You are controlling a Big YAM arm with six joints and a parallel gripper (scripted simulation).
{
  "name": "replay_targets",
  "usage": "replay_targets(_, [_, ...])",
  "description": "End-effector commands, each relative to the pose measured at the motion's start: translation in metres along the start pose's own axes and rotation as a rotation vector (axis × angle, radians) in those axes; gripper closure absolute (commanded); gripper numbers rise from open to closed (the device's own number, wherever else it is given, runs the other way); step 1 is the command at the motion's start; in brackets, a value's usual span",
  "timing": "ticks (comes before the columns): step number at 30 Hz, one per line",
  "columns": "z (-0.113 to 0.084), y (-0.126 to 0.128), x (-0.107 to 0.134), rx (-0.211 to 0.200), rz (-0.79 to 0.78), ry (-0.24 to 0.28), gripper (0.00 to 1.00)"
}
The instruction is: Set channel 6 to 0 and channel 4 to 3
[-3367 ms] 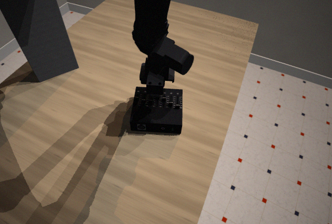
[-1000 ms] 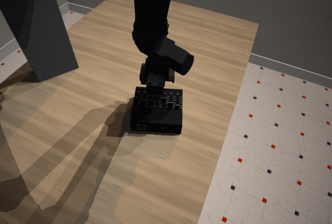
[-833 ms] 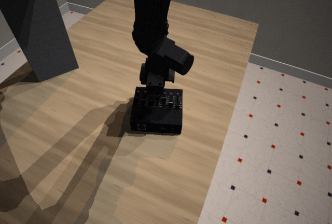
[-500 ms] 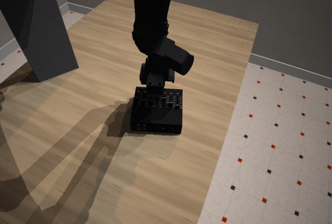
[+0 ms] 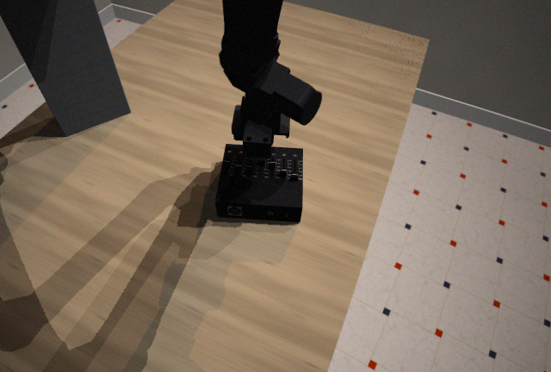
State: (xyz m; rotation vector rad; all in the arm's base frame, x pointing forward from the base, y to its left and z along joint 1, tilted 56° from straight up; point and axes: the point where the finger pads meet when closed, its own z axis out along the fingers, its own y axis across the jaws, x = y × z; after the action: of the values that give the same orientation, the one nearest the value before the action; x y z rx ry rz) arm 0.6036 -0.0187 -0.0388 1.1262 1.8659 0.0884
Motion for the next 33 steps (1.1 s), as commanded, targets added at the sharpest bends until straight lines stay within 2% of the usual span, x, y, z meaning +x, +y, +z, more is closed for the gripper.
replay_targets(1, [-0.0023,0.0096,-0.0138,-0.012,0.0,-0.013,1.0])
replay_targets(33, [-0.0029,0.0109,-0.0136,-0.015,-0.001,-0.013,1.0])
